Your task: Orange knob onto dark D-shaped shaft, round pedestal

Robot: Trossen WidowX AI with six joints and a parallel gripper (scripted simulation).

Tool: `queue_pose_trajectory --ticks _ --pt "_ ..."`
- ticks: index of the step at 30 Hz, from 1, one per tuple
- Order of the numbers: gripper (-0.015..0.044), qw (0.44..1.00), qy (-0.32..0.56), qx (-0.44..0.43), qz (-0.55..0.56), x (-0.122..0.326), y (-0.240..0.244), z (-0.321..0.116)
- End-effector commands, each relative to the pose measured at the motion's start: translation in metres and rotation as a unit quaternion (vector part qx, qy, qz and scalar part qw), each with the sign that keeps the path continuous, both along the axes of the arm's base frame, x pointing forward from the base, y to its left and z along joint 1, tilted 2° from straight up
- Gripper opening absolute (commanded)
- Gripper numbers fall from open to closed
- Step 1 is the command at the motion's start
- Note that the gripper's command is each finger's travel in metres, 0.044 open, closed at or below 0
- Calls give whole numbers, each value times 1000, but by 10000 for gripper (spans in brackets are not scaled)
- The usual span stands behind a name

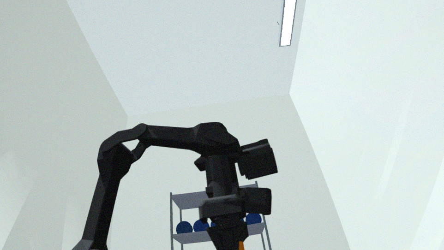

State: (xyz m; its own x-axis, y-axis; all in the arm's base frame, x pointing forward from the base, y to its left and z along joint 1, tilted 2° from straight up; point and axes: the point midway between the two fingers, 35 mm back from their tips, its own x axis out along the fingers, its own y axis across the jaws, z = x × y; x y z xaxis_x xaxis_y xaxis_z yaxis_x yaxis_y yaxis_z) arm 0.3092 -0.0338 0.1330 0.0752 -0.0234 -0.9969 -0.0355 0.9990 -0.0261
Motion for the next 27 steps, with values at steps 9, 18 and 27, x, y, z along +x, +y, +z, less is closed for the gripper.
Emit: queue_pose_trajectory --ticks 9,18,27 --pt "0 1000 3 2 2 0 0 -20" --pt "0 1000 2 2 0 2 1 -16" --pt "0 1000 2 2 0 5 0 -15"
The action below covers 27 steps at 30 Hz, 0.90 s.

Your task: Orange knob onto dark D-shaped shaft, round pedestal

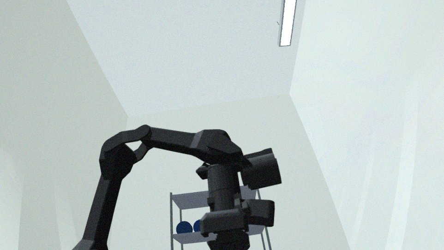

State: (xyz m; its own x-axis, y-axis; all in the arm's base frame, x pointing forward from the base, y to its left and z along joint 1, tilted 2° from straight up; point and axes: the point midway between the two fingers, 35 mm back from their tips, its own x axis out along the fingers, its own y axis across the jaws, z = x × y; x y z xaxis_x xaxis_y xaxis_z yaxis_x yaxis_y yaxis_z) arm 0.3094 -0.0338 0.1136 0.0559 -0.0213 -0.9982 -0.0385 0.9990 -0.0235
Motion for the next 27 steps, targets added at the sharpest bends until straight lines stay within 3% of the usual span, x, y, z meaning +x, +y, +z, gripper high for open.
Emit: queue_pose_trajectory --ticks 1,27 --pt "0 1000 -7 1 -1 5 0 5" --pt "0 1000 -7 -1 26 4 0 4"
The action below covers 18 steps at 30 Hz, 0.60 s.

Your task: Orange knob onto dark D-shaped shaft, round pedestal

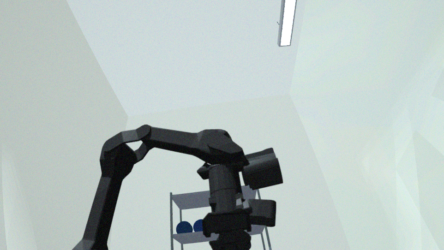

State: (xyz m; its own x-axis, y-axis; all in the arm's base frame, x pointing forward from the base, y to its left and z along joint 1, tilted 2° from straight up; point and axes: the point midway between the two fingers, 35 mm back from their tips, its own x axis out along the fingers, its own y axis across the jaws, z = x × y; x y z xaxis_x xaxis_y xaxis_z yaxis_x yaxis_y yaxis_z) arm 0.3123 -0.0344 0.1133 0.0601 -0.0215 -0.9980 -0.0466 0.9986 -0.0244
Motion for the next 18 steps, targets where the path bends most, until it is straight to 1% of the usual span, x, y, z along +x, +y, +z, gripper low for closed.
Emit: queue_pose_trajectory --ticks 1,5,18 --pt "0 999 -5 -1 37 1 0 4" --pt "0 995 -3 -5 99 -2 1 5" --pt "0 995 -3 -5 99 -4 1 -1"
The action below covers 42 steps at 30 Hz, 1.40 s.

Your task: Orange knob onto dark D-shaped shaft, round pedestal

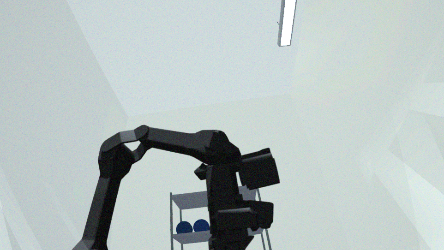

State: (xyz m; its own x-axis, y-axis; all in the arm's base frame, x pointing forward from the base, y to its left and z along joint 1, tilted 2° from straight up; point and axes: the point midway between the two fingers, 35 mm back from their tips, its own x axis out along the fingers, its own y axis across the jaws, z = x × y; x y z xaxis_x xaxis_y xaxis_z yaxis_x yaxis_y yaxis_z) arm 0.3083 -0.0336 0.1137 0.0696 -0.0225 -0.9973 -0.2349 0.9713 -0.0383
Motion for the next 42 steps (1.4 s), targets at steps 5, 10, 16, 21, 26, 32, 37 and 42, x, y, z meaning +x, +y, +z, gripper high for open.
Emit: queue_pose_trajectory --ticks 5,10,16,21,26,32,37,42 --pt "0 1000 0 1 4 1 0 -2" --pt "0 1000 0 1 4 2 0 -1" --pt "0 1000 0 1 4 2 0 -1" --pt "0 1000 0 1 4 3 0 2" --pt "0 998 1 -3 66 4 0 4" --pt "0 994 2 -6 108 7 0 5" --pt "0 994 2 -6 108 7 0 -1" --pt "0 994 2 -6 108 9 0 -1"
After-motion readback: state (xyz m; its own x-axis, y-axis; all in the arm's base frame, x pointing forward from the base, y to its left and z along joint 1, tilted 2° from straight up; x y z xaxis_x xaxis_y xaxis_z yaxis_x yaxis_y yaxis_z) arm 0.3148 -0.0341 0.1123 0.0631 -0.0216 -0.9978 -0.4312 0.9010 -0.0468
